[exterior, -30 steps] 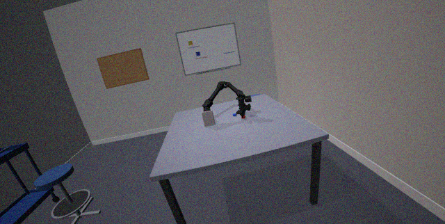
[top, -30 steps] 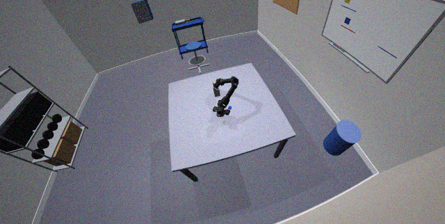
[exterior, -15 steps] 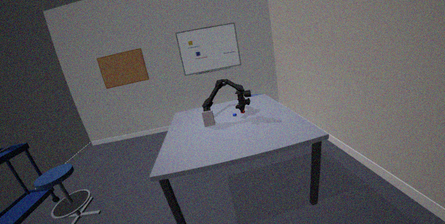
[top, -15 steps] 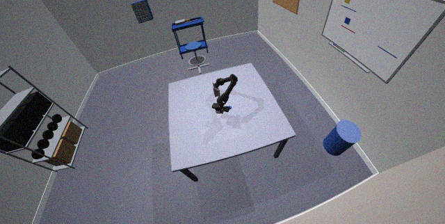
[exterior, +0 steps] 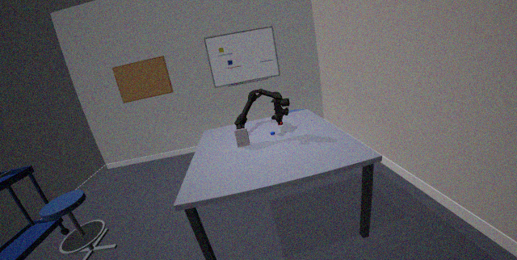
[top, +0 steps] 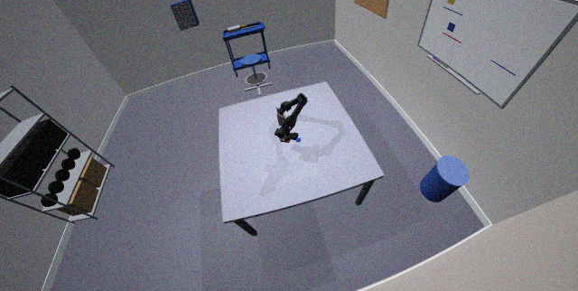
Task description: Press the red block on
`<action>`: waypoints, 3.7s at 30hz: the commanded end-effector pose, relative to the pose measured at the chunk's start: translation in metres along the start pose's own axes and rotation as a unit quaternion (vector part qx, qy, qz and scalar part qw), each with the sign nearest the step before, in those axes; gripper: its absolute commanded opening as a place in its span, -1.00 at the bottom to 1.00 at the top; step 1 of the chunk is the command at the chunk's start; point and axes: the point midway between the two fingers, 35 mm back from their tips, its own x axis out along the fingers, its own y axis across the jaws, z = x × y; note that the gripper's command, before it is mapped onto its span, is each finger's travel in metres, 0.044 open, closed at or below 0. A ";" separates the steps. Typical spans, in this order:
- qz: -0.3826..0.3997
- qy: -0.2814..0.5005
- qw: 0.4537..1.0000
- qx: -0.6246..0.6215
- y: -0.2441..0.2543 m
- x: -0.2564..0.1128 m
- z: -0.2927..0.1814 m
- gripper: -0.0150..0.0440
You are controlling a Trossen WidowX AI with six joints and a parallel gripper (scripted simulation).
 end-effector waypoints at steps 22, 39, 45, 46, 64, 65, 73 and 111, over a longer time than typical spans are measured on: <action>-0.004 0.005 0.999 -0.036 0.041 0.045 -0.092 -0.49; 0.000 0.008 0.999 -0.045 0.045 0.078 -0.118 -0.49; 0.000 0.008 0.999 -0.045 0.045 0.083 -0.118 -0.49; 0.000 0.008 0.999 -0.045 0.045 0.085 -0.118 -0.49; 0.000 0.008 0.999 -0.045 0.045 0.095 -0.117 -0.49; 0.000 0.008 0.999 -0.045 0.045 0.096 -0.117 -0.49; 0.000 0.008 0.999 -0.045 0.045 0.097 -0.117 -0.49; -0.005 0.004 0.999 -0.045 0.045 0.041 -0.109 0.25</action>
